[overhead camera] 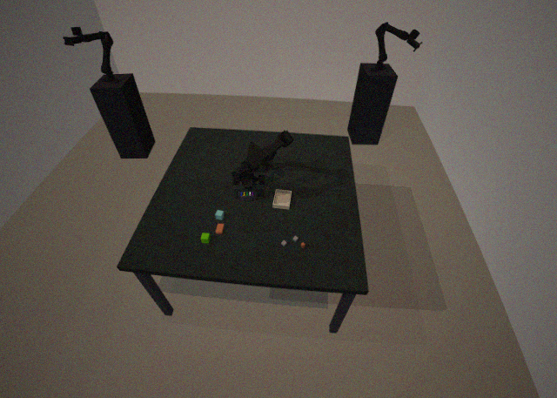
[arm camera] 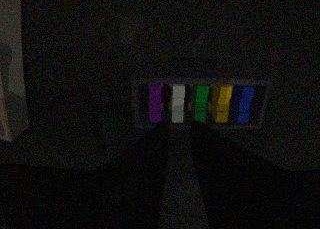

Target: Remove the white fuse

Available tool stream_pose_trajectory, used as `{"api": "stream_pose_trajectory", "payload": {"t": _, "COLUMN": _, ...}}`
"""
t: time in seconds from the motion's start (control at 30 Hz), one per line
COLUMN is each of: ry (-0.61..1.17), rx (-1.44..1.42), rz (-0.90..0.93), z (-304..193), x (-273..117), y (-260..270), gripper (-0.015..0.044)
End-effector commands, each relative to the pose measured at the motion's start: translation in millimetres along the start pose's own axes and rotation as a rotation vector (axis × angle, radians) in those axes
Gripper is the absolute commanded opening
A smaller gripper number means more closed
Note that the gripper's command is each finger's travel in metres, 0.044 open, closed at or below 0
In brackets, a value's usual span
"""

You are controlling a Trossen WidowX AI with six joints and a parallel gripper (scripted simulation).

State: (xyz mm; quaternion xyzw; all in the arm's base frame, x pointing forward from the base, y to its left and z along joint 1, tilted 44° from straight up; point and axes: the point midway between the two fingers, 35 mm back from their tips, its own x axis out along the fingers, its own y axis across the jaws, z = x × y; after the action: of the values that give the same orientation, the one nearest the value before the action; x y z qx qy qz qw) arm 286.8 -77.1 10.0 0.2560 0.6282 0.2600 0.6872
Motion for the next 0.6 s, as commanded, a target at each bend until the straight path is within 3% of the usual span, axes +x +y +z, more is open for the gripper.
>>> {"api": "stream_pose_trajectory", "payload": {"t": 0.0, "ry": -0.002, "rx": -0.008, "rz": 0.011, "z": -1, "x": 3, "y": 1, "gripper": 0.0062}}
{"api": "stream_pose_trajectory", "payload": {"t": 0.57, "ry": -0.003, "rx": -0.008, "rz": 0.011, "z": -1, "x": 19, "y": 0, "gripper": 0.0062}}
